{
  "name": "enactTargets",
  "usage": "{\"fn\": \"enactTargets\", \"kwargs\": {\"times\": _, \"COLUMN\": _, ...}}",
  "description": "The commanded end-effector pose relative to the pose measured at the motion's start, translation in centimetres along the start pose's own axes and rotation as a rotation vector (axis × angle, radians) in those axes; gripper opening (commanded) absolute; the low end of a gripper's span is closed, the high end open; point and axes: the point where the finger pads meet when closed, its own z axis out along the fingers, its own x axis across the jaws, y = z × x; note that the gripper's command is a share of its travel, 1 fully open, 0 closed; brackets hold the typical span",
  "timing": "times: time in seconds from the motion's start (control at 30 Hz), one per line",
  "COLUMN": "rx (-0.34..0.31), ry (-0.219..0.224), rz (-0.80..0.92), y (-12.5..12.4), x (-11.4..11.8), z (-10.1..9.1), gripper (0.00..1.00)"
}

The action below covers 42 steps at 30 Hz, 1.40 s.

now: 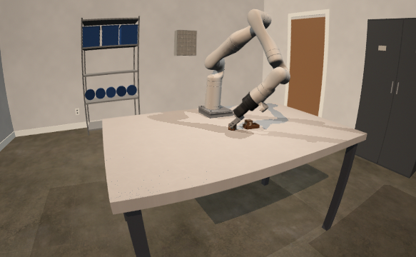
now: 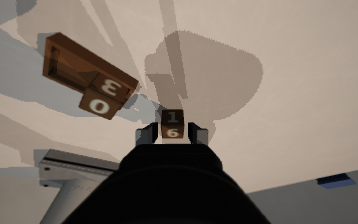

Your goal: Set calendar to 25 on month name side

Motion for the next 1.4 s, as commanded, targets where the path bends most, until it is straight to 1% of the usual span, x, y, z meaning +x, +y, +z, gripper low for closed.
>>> {"fn": "enactTargets", "kwargs": {"times": 0.0, "rx": -0.006, "ry": -0.002, "rz": -0.001, "y": -0.22, "x": -0.05, "z": 0.43, "gripper": 0.90}}
{"fn": "enactTargets", "kwargs": {"times": 0.43, "rx": -0.006, "ry": -0.002, "rz": -0.001, "y": -0.75, "x": -0.05, "z": 0.97, "gripper": 0.90}}
{"fn": "enactTargets", "kwargs": {"times": 1.37, "rx": -0.006, "ry": -0.002, "rz": -0.001, "y": -0.78, "x": -0.05, "z": 1.00, "gripper": 0.90}}
